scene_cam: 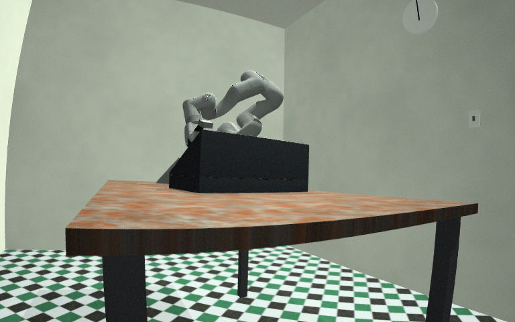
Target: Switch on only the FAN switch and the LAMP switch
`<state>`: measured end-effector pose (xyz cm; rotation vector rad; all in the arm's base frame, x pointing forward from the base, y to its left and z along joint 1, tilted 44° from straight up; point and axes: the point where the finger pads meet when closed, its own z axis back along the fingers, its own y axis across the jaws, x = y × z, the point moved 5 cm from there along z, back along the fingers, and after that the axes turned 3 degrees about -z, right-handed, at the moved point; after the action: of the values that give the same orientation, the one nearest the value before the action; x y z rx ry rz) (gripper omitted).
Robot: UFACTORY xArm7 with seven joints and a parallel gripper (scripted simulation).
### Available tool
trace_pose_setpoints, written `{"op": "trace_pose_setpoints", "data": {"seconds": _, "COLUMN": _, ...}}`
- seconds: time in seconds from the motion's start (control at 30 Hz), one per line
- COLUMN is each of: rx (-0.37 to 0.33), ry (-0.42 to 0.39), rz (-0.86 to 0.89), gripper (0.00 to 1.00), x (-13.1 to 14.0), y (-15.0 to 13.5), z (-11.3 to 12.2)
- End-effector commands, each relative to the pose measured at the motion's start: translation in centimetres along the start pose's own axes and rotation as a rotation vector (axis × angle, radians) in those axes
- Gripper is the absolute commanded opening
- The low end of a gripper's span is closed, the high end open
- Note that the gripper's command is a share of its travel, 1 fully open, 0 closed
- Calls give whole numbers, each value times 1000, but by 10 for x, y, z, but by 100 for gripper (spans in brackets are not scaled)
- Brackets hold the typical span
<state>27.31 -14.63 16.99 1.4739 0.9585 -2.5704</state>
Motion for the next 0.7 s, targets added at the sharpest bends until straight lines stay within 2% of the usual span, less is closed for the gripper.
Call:
{"op": "trace_pose_setpoints", "data": {"seconds": 0.0, "rx": 3, "ry": 2, "rz": 2, "gripper": 0, "x": -1, "y": 2, "z": -11}}
{"op": "trace_pose_setpoints", "data": {"seconds": 0.67, "rx": 3, "ry": 2, "rz": 2, "gripper": 0, "x": -1, "y": 2, "z": -18}}
